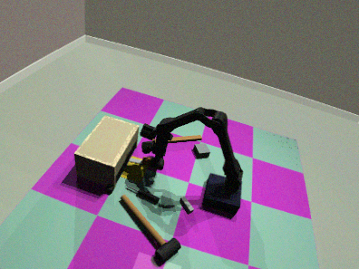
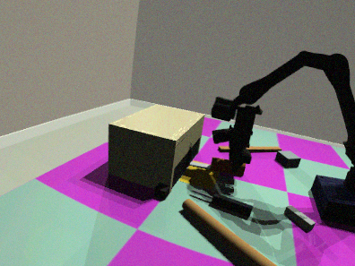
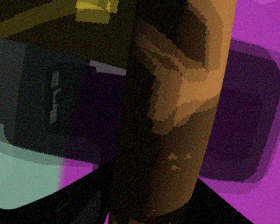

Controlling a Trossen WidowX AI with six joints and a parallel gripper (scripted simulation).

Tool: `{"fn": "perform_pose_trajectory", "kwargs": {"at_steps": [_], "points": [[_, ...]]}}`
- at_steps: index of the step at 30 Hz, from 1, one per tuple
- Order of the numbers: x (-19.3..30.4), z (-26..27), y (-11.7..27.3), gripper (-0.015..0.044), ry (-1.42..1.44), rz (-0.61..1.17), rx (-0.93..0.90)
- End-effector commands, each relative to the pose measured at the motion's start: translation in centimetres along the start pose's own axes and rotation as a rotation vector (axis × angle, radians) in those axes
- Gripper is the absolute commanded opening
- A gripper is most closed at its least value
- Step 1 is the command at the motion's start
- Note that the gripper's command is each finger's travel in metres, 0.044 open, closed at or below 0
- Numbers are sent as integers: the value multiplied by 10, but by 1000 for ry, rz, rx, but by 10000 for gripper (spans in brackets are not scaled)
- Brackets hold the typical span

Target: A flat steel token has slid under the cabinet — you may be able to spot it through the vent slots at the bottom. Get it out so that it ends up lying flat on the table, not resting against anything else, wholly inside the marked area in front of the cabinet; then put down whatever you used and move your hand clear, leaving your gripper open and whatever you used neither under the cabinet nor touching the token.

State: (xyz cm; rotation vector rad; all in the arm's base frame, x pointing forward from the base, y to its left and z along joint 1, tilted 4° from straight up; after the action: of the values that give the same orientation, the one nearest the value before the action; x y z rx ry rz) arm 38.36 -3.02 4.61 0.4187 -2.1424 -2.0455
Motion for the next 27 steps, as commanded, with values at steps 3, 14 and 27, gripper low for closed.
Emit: {"fn": "perform_pose_trajectory", "kwargs": {"at_steps": [3,14,27], "points": [[7,1,-1,0,7,0,-3],[18,2,-1,0,7,1,-3],[31,3,-1,0,7,2,-3]]}}
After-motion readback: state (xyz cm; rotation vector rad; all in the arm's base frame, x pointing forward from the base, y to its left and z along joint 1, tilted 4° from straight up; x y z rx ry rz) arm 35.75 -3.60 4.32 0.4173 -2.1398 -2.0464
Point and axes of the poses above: the point midway between the two fingers, 35 mm back from their tips, its own y axis back along the fingers, its own z axis across the jaws, x = y × z, the point moved 3 cm from there along y, back along the fingers, and after that the axes turned 7 degrees about y, right-handed, at the moved point
